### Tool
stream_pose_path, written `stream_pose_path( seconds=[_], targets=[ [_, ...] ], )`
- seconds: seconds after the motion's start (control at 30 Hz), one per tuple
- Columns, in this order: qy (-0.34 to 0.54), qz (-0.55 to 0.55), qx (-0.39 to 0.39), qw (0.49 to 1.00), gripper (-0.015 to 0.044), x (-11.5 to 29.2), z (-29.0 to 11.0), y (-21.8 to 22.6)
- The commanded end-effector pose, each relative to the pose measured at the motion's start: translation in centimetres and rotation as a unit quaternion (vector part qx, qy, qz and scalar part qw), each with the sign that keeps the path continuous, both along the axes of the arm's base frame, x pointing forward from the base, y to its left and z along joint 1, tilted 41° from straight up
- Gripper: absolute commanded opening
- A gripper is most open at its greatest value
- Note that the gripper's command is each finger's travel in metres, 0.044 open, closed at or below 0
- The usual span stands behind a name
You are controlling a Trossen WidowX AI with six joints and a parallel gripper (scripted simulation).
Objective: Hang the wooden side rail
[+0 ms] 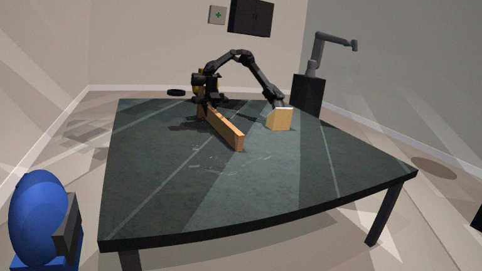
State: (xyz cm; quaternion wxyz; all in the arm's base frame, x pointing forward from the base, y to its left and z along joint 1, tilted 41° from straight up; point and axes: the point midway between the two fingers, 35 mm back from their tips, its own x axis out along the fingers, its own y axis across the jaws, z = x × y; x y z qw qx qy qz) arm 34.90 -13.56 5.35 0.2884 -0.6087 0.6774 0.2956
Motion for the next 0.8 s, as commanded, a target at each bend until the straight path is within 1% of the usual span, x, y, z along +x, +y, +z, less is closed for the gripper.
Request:
stream_pose_path(
  seconds=[0.0, 0.77],
  targets=[
    [-0.005, 0.004, -0.001, 1.0, 0.0, 0.19, 0.49, 0.09],
    [-0.005, 0.004, -0.001, 1.0, 0.0, 0.16, 0.63, -0.13]
  ],
)
